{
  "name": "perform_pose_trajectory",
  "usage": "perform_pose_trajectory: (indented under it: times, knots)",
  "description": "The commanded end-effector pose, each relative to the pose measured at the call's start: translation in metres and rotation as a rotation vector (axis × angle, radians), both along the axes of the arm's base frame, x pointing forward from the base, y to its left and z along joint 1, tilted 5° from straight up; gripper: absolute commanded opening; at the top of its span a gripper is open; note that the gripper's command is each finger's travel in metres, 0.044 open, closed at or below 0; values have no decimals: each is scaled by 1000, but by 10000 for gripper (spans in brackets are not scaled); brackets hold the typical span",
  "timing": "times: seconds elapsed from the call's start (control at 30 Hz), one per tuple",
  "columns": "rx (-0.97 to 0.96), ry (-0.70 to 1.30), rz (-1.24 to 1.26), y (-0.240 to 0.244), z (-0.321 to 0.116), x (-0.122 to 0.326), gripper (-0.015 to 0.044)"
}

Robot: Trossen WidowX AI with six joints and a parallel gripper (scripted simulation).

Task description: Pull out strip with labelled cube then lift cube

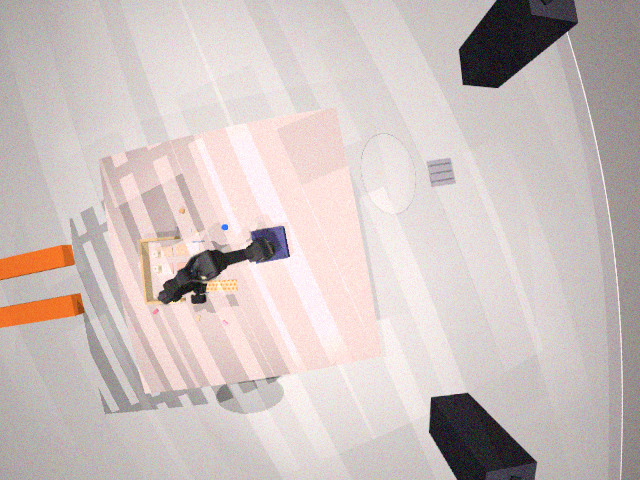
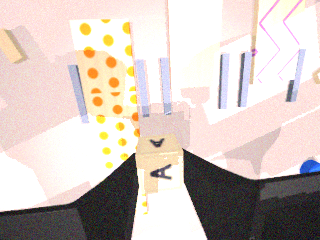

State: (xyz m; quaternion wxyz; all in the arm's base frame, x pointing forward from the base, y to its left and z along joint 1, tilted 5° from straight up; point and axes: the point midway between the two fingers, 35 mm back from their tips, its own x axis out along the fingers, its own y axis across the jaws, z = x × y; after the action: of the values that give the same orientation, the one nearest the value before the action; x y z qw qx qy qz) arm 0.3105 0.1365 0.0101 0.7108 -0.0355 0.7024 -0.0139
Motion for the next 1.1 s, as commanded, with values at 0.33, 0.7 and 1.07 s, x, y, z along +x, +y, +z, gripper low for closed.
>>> perform_pose_trajectory:
  times: [0.33,0.7,1.07]
  knots:
    - [-5,2,-6,-13,8,-31,0]
    - [-5,2,-6,-12,33,-31,0]
    - [-5,2,-6,-12,33,-31,0]
